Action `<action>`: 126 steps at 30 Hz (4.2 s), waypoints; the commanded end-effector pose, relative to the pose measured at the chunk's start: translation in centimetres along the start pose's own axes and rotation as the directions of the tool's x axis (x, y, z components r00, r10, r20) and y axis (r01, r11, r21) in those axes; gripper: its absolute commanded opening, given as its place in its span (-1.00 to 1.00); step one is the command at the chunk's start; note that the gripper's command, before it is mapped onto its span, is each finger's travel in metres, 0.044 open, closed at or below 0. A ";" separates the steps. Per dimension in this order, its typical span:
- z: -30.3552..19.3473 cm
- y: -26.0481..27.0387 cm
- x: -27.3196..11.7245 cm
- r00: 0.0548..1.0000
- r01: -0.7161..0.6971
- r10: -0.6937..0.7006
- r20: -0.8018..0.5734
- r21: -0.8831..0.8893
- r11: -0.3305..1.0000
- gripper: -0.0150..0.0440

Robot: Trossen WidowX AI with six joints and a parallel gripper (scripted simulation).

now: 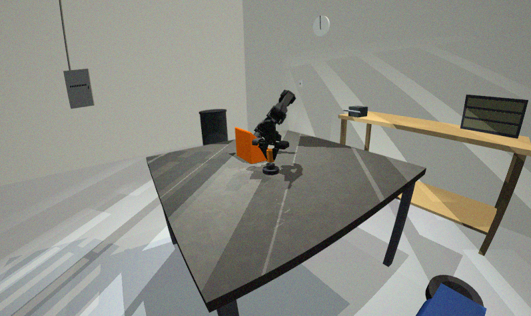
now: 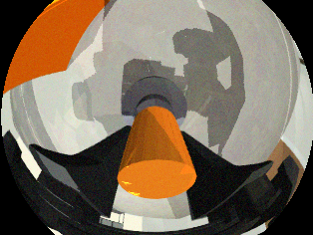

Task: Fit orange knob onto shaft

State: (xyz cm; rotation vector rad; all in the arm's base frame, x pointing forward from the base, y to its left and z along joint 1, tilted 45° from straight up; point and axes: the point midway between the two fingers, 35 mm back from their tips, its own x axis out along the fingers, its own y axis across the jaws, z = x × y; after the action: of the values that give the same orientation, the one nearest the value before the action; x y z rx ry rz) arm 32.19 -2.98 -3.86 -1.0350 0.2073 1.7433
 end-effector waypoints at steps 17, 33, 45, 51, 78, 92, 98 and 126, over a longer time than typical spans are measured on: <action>-0.1 0.0 0.0 1.000 0.003 -0.004 0.000 -0.213 0.977 -0.49; 0.0 -0.1 -0.1 1.000 0.003 -0.004 0.000 -0.213 0.977 -0.49; -0.1 -0.1 -0.4 1.000 0.004 -0.004 0.000 0.098 0.995 -0.49; -0.1 0.0 -0.2 1.000 0.003 -0.004 0.000 0.458 0.889 -0.49; 0.0 0.0 -0.3 1.000 0.001 -0.004 0.000 0.994 0.110 -0.49; 0.0 0.0 0.0 1.000 0.001 -0.004 0.000 0.994 0.110 -0.49; 0.0 0.0 0.1 1.000 0.001 -0.004 0.000 0.994 0.110 -0.49; 0.0 0.0 0.1 1.000 0.000 -0.004 0.000 0.995 -0.099 -0.49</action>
State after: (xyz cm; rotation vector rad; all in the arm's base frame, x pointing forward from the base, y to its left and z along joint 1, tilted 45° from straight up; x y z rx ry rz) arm 32.10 -2.99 -3.84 0.2154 1.3411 0.9626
